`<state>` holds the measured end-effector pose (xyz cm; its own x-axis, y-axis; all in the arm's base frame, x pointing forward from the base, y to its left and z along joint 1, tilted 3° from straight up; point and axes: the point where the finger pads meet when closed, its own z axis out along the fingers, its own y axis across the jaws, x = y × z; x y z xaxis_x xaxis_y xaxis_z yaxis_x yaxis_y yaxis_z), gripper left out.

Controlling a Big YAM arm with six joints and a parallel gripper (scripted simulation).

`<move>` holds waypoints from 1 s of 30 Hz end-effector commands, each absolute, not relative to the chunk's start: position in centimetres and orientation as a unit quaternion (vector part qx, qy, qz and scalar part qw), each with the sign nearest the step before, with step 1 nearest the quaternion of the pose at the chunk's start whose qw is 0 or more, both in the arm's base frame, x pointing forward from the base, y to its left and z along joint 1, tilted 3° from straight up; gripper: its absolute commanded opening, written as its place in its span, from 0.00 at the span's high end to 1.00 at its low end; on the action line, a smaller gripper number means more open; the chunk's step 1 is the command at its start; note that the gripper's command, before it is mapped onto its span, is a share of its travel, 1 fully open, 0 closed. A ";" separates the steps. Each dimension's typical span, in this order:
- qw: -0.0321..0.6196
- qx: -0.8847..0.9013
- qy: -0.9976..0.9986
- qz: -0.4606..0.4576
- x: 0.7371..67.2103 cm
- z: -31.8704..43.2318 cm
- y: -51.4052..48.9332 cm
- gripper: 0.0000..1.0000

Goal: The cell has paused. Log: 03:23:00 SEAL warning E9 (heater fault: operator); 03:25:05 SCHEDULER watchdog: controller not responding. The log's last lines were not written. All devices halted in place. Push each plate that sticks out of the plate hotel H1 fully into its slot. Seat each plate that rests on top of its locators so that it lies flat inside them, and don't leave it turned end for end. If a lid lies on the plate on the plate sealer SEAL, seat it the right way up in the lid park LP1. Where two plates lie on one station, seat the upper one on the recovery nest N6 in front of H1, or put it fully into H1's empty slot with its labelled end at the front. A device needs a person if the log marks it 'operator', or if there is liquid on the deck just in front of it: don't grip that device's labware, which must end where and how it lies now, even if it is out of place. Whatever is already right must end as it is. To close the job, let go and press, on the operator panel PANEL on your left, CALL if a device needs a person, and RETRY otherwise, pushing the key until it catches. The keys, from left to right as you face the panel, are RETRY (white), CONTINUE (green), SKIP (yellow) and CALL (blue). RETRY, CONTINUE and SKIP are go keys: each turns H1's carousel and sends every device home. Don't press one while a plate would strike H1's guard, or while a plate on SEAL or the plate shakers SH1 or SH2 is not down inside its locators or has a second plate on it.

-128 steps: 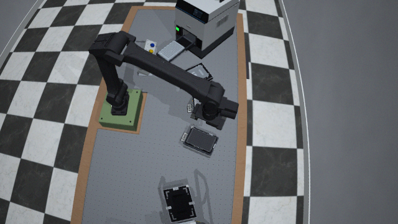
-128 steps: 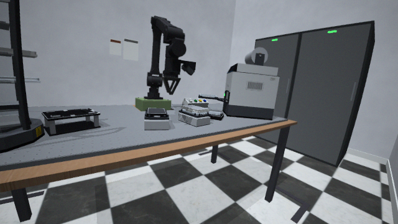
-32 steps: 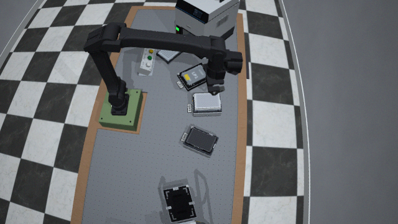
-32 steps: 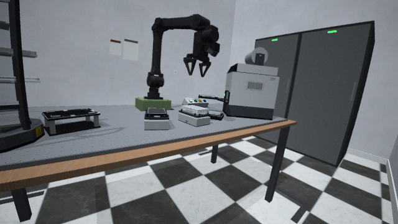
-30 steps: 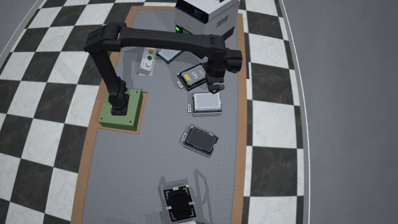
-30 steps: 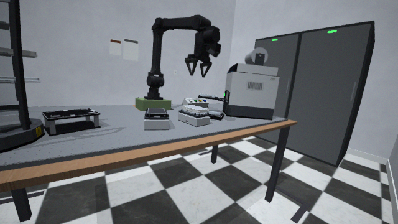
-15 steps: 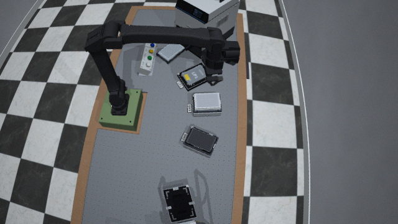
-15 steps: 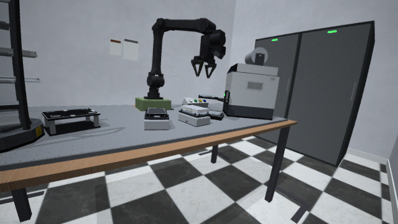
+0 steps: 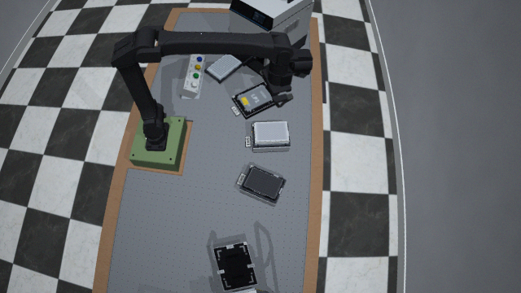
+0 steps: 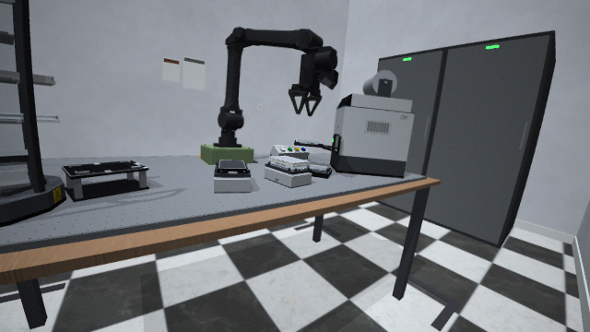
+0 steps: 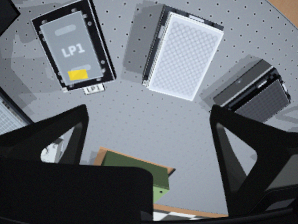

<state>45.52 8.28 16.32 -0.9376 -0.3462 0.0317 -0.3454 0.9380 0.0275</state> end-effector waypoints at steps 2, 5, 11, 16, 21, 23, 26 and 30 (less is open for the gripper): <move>0.009 0.246 -0.969 -0.012 46.1 17.7 8.1 0.00; 0.008 0.268 -0.963 -0.012 46.1 17.7 8.1 0.00; 0.008 0.324 -0.946 -0.013 46.1 17.7 8.1 0.00; 0.007 0.379 -0.925 -0.013 46.1 17.7 8.1 0.00; 0.006 0.432 -0.902 -0.014 46.1 17.7 8.1 0.00; 0.006 0.432 -0.902 -0.014 46.1 17.7 8.1 0.00; 0.006 0.463 -0.886 -0.014 46.1 17.6 8.1 0.00; 0.005 0.504 -0.864 -0.014 46.1 17.6 8.1 0.00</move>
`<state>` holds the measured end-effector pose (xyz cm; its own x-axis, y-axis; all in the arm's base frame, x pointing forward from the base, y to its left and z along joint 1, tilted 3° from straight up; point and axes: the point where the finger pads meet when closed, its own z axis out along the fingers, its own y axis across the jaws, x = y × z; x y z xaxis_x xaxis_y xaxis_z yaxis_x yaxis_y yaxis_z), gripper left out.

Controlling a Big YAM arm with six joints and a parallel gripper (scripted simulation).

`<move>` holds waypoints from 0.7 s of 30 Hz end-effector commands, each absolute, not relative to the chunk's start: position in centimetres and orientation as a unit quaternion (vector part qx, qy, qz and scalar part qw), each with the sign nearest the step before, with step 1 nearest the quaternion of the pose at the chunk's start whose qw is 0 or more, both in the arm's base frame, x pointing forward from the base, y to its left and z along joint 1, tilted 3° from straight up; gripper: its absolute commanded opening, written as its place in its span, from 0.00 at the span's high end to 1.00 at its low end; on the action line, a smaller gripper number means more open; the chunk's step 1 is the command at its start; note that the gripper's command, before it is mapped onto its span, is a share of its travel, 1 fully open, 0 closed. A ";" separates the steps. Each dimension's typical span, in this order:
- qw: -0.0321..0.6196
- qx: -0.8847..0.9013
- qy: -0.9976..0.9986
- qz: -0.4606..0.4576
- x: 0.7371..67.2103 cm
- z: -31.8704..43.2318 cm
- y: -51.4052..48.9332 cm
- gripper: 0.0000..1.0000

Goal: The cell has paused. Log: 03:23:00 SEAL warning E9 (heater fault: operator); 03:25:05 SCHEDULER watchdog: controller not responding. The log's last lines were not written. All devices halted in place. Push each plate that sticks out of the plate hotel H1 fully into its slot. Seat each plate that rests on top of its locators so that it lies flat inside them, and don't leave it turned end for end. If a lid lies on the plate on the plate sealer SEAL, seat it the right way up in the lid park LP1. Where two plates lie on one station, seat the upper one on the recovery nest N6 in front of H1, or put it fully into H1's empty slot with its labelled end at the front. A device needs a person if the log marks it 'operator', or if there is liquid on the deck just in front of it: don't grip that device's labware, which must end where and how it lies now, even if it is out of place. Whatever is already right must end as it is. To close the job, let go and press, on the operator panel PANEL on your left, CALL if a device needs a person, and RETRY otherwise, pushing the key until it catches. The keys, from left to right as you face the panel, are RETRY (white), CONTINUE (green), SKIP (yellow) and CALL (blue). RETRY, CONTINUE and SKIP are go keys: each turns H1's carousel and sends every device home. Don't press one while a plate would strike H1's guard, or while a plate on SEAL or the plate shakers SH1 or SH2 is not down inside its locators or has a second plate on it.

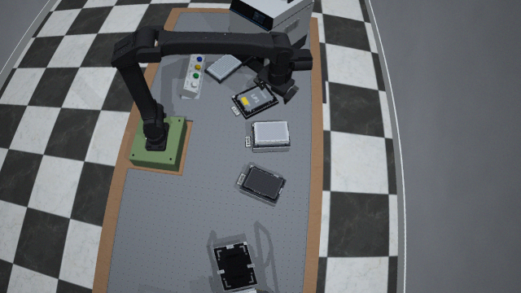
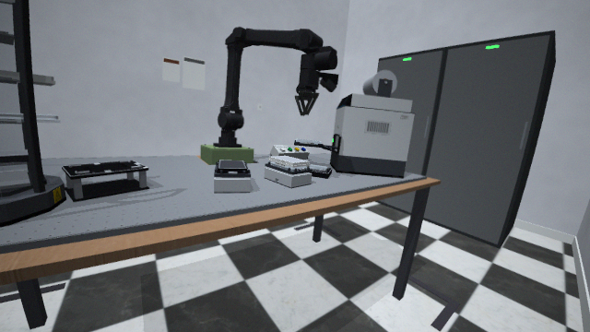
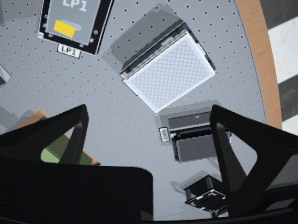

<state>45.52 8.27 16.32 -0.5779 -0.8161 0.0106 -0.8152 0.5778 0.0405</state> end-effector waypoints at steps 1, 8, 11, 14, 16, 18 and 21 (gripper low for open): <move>0.005 0.514 -0.858 -0.014 46.1 17.6 8.1 0.00; 0.004 0.582 -0.813 -0.015 46.1 17.6 8.1 0.00; 0.004 0.592 -0.806 -0.015 46.1 17.6 8.1 0.00; 0.003 0.620 -0.785 -0.015 46.1 17.6 8.1 0.00; 0.003 0.638 -0.770 -0.015 46.1 17.6 8.1 0.00; 0.003 0.656 -0.755 -0.015 46.1 17.6 8.1 0.00; 0.002 0.682 -0.732 -0.015 46.1 17.6 8.1 0.00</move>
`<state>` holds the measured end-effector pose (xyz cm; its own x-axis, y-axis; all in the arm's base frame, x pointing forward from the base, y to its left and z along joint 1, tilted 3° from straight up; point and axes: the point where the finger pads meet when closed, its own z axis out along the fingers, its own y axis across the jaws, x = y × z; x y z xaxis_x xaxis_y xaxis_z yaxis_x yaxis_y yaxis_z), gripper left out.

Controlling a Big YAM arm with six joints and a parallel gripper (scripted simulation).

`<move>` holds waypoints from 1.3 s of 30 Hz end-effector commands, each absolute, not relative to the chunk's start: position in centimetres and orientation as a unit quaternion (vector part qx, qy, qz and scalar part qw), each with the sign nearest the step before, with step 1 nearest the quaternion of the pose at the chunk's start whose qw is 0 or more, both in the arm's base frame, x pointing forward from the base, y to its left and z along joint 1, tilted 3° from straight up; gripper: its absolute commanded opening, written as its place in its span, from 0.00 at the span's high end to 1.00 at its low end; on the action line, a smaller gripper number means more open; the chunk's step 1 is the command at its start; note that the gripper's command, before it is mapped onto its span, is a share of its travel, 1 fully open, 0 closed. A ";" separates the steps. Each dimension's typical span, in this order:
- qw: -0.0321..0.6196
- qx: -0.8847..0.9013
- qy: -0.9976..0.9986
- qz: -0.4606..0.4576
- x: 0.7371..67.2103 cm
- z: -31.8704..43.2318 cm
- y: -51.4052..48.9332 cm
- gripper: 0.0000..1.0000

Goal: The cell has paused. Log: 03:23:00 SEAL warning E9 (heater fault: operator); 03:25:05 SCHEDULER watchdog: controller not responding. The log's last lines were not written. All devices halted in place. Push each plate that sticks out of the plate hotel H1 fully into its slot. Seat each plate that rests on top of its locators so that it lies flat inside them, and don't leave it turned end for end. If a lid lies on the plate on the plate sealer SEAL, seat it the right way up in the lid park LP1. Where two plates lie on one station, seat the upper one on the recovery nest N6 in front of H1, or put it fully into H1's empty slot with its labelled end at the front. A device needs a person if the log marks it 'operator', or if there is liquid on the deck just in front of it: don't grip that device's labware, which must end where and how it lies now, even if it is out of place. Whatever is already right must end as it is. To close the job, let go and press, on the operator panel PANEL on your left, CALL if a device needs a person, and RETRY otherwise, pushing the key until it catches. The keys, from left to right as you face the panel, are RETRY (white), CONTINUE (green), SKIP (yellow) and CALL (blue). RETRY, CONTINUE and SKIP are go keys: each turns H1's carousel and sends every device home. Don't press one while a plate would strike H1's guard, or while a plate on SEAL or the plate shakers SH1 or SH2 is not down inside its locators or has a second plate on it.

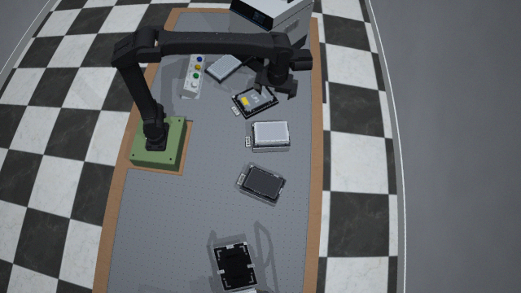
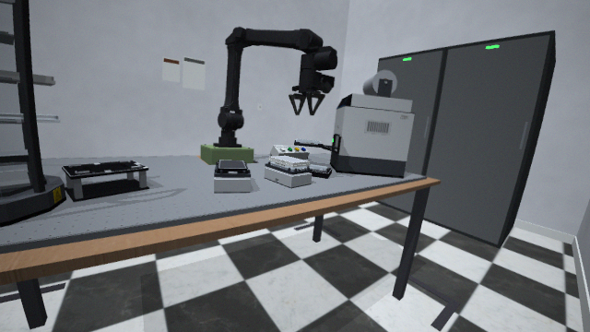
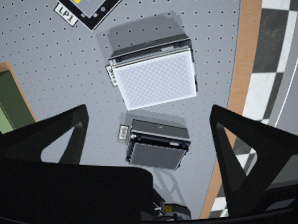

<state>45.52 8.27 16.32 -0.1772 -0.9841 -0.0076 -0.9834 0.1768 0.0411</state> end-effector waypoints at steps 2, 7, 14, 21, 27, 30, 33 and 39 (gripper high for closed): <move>0.002 0.698 -0.715 -0.015 46.1 17.6 8.1 0.00; 0.001 0.723 -0.691 -0.015 46.1 17.6 8.1 0.00; -0.004 0.733 -0.680 -0.011 46.4 17.7 8.4 0.00; 0.011 0.735 -0.678 -0.023 45.4 15.9 8.0 0.00; 0.010 0.736 -0.677 -0.022 45.7 14.4 8.2 0.00; 0.010 0.735 -0.677 -0.022 45.6 13.6 8.2 0.00; 0.010 0.735 -0.678 -0.022 45.5 12.8 8.3 0.00; 0.010 0.735 -0.677 -0.022 45.4 11.5 8.4 0.00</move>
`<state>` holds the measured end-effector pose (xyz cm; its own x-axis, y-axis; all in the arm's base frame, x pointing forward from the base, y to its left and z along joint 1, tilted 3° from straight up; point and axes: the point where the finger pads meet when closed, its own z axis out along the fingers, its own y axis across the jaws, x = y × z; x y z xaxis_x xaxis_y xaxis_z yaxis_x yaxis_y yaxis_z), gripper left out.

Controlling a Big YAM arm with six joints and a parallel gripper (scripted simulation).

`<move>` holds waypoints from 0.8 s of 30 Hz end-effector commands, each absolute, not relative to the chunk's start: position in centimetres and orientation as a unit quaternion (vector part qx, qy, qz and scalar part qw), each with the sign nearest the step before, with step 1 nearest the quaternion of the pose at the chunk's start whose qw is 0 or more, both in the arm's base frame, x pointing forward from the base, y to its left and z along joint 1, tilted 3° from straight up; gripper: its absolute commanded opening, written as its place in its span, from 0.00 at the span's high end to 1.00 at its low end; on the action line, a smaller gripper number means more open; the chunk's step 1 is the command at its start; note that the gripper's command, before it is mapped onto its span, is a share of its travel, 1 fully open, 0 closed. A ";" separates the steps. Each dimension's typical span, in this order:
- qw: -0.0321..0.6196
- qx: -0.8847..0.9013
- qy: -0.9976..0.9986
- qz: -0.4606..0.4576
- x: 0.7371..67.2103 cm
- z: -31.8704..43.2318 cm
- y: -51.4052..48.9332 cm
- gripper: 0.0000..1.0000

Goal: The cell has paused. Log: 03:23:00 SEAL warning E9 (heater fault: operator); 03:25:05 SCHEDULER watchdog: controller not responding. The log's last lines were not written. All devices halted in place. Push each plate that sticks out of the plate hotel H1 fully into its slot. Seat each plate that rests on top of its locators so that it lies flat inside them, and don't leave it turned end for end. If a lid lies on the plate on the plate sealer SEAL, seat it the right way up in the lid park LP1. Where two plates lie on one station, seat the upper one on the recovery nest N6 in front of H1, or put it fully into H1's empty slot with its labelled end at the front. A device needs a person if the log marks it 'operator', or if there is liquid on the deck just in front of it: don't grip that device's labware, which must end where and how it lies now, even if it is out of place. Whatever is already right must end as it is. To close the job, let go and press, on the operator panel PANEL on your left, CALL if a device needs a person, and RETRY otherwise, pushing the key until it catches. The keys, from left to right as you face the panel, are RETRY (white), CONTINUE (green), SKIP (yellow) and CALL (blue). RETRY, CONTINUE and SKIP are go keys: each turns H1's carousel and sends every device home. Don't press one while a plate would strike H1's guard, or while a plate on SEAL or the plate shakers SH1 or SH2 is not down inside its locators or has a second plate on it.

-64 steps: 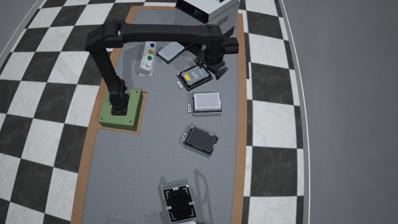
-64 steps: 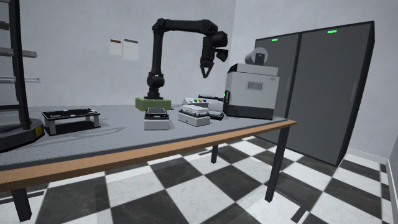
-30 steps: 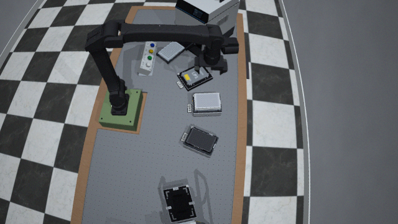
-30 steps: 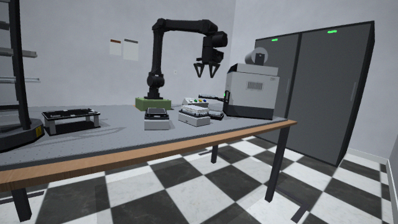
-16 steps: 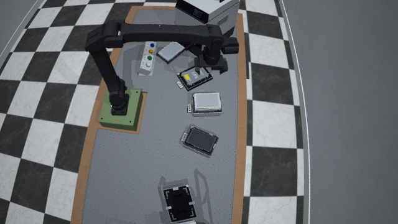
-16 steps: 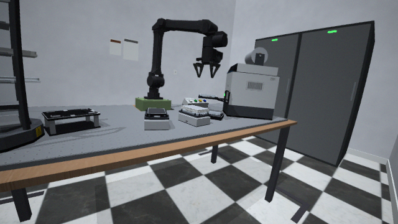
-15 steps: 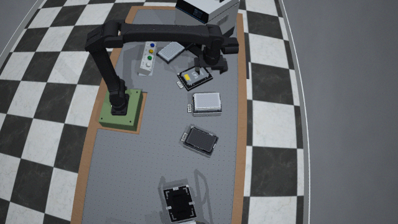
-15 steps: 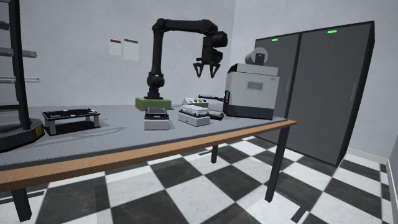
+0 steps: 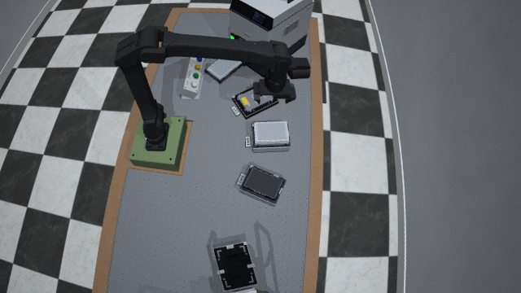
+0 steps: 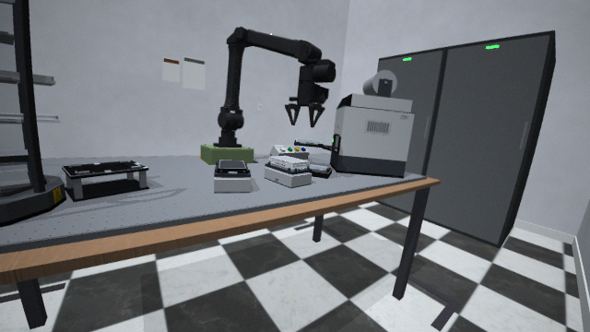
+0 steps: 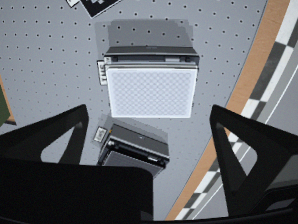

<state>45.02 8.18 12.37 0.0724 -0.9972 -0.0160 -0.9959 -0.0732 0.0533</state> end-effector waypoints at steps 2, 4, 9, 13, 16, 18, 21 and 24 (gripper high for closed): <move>0.007 0.735 -0.678 -0.019 45.4 11.6 8.5 0.00; 0.010 0.735 -0.677 -0.022 45.4 10.7 8.5 0.00; 0.010 0.735 -0.677 -0.022 45.3 9.3 8.6 0.00; 0.011 0.735 -0.677 -0.022 45.2 8.3 8.7 0.00; 0.011 0.735 -0.677 -0.022 45.1 7.5 8.8 0.00; 0.011 0.735 -0.677 -0.022 45.1 7.5 8.8 0.00; 0.011 0.735 -0.677 -0.022 45.1 6.7 8.9 0.00; -0.003 0.733 -0.680 -0.011 46.1 8.3 8.5 0.00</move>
<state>44.87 8.17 7.45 0.0726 -0.9972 -0.0162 -0.9960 -0.0733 0.0518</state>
